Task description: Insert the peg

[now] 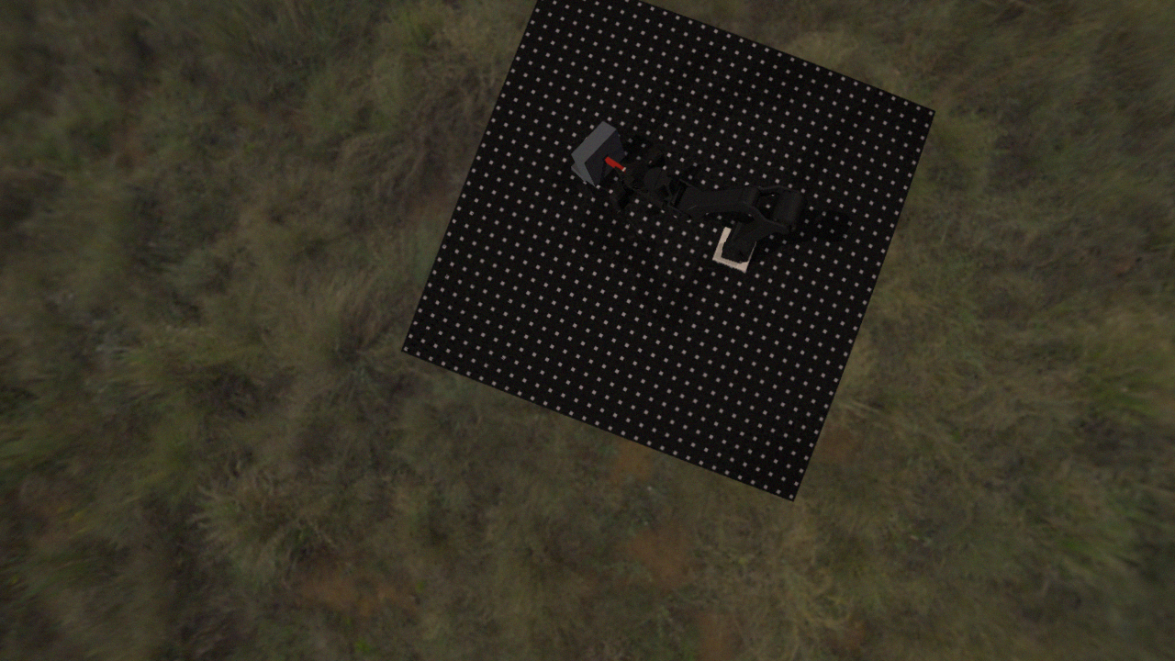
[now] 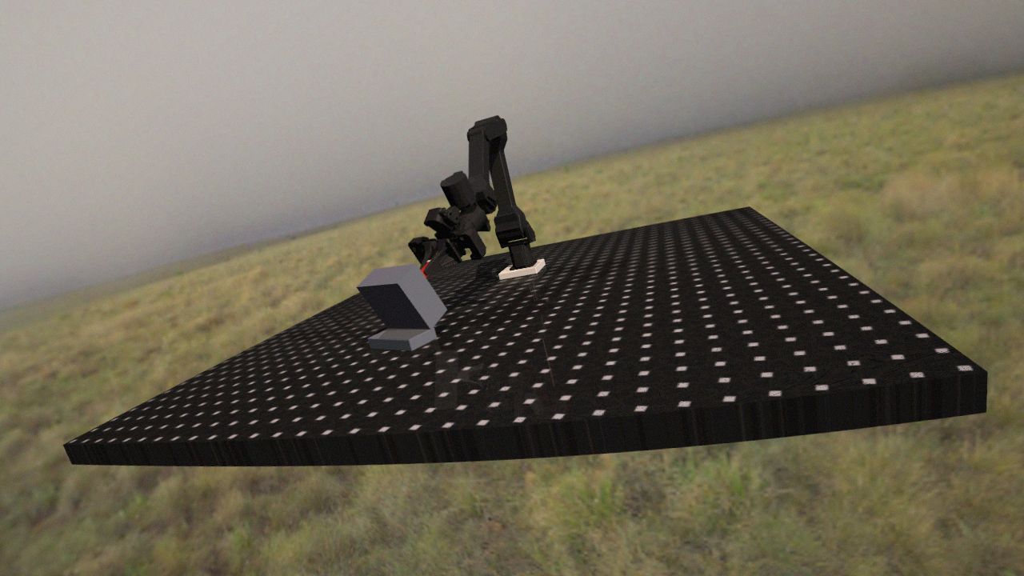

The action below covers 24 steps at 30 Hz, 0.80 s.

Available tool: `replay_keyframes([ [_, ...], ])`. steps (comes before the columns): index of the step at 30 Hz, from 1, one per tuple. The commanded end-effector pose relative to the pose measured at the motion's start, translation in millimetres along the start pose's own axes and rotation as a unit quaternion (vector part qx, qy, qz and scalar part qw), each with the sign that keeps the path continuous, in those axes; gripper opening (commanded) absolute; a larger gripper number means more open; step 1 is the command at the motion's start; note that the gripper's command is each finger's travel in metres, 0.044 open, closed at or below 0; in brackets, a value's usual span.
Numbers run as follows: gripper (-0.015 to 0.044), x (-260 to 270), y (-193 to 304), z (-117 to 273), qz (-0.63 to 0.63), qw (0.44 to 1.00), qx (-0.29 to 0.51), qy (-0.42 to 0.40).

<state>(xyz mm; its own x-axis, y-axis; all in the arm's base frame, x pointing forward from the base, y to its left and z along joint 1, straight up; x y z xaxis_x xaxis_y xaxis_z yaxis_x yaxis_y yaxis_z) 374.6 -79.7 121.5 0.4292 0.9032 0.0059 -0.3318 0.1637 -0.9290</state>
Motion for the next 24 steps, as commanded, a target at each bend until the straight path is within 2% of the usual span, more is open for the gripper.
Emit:
replay_keyframes([
  [1,0.0000,0.9,-3.0,-2.0,0.001,1.000,-0.004,-0.002],
  [24,0.0000,0.6,-2.7,-11.3,0.001,1.000,-0.004,-0.002],
])
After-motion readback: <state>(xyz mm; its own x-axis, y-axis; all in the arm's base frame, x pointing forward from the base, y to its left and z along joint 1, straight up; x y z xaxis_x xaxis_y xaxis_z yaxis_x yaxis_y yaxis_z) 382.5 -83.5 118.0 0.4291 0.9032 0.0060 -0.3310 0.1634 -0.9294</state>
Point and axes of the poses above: the point midway between the two fingers, 35 mm back from their tips, its own z axis back along the fingers, its own x axis across the jaws, y = z × x, the point moved 1 cm from there along z, back along the fingers
